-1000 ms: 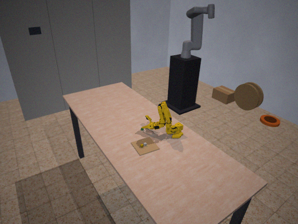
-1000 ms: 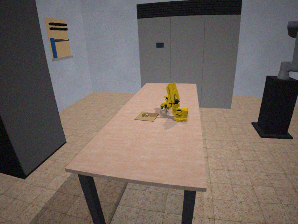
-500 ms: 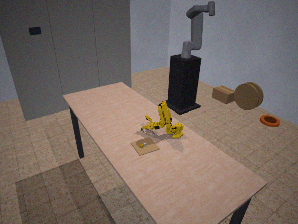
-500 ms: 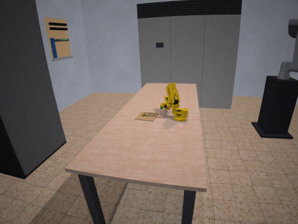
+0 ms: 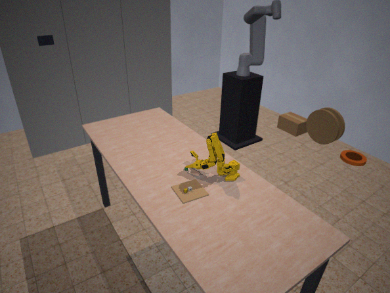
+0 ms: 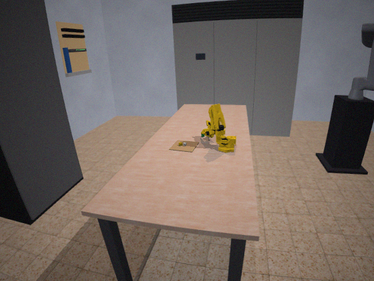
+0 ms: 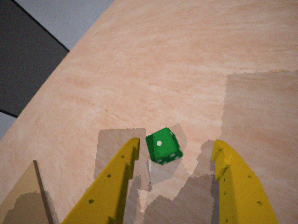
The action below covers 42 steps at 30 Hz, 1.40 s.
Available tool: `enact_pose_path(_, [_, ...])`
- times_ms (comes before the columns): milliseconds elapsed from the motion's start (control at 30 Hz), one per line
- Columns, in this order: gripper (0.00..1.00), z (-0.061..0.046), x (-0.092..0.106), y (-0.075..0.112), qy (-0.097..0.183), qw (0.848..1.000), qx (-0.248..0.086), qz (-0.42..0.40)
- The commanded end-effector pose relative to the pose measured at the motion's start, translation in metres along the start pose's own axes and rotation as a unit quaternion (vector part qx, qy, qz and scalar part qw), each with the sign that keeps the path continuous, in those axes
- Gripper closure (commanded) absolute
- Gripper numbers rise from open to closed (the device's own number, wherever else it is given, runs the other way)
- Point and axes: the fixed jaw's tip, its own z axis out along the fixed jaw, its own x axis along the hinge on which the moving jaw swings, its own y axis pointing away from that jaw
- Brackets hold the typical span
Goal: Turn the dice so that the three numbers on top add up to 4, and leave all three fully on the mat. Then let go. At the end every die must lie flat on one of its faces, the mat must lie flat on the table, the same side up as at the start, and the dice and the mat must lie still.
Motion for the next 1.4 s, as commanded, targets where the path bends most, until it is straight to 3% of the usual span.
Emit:
enact_pose_path(0, [0.73,-0.002,0.003,0.001,0.007,0.99,0.0,0.139])
enact_pose_path(267, [0.74,0.016,0.013,-0.004,0.029,0.985,0.019,0.168])
enact_pose_path(333, [0.74,0.016,0.013,-0.004,0.029,0.985,0.019,0.168])
enact_pose_path(467, [0.74,0.026,0.019,-0.006,0.056,0.979,0.039,0.192])
enact_pose_path(633, [0.74,0.039,0.025,-0.008,0.088,0.98,0.06,0.166])
enact_pose_path(833, [0.74,0.051,0.029,-0.008,0.096,0.986,0.059,0.122])
enact_pose_path(1133, [0.74,0.06,0.029,-0.007,0.102,0.99,0.05,0.084])
enact_pose_path(1367, [0.74,0.058,0.023,-0.002,0.117,0.991,0.046,0.037])
